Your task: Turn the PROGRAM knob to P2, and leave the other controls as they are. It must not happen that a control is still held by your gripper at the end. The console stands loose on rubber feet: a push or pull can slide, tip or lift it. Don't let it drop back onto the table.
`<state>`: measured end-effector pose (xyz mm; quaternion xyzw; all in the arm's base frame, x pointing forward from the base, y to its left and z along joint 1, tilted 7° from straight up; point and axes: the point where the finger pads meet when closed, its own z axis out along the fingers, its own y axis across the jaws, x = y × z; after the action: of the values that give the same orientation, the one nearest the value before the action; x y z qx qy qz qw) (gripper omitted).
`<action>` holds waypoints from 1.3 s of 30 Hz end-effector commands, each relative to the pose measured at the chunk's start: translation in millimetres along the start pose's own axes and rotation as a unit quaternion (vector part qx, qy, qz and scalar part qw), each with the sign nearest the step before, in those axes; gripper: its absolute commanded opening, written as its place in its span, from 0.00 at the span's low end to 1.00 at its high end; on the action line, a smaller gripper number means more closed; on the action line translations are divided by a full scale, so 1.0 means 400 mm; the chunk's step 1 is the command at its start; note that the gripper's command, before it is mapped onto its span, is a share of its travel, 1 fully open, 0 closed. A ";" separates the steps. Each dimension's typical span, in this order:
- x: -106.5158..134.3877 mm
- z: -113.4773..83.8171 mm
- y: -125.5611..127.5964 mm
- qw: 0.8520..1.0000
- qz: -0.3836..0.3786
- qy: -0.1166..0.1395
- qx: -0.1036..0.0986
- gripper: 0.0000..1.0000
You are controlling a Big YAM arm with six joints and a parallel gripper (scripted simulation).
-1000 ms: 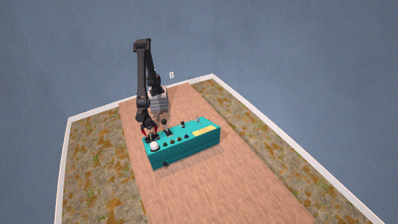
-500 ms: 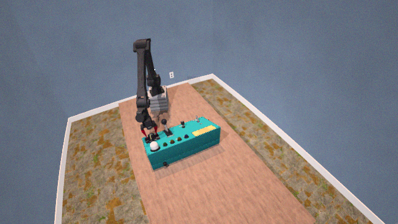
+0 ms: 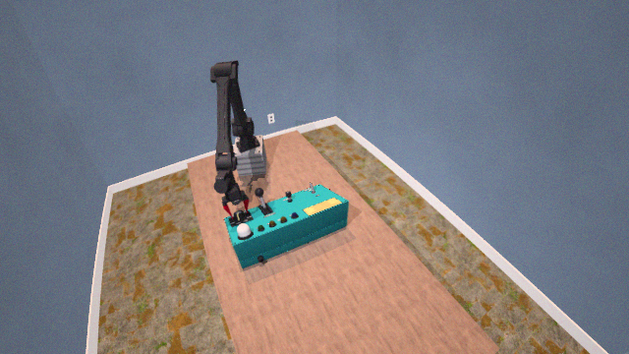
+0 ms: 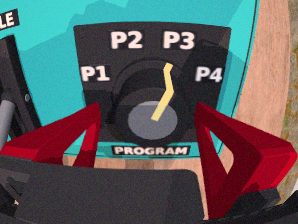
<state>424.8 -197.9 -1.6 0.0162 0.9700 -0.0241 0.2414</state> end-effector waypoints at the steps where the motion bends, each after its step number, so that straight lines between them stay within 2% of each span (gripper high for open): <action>1: -0.102 -0.026 -0.036 0.999 -0.003 -0.039 0.018 0.70; 11: -0.101 -0.025 -0.035 0.999 -0.003 -0.038 0.017 0.70; 15: -0.089 -0.020 -0.030 1.000 0.000 -0.025 0.011 0.70; 21: -0.091 -0.013 -0.032 1.000 0.000 -0.021 0.009 0.70; 39: -0.103 -0.021 -0.035 1.000 -0.001 -0.026 0.012 0.70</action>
<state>431.9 -201.8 4.2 0.0161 0.9692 -0.0258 0.2443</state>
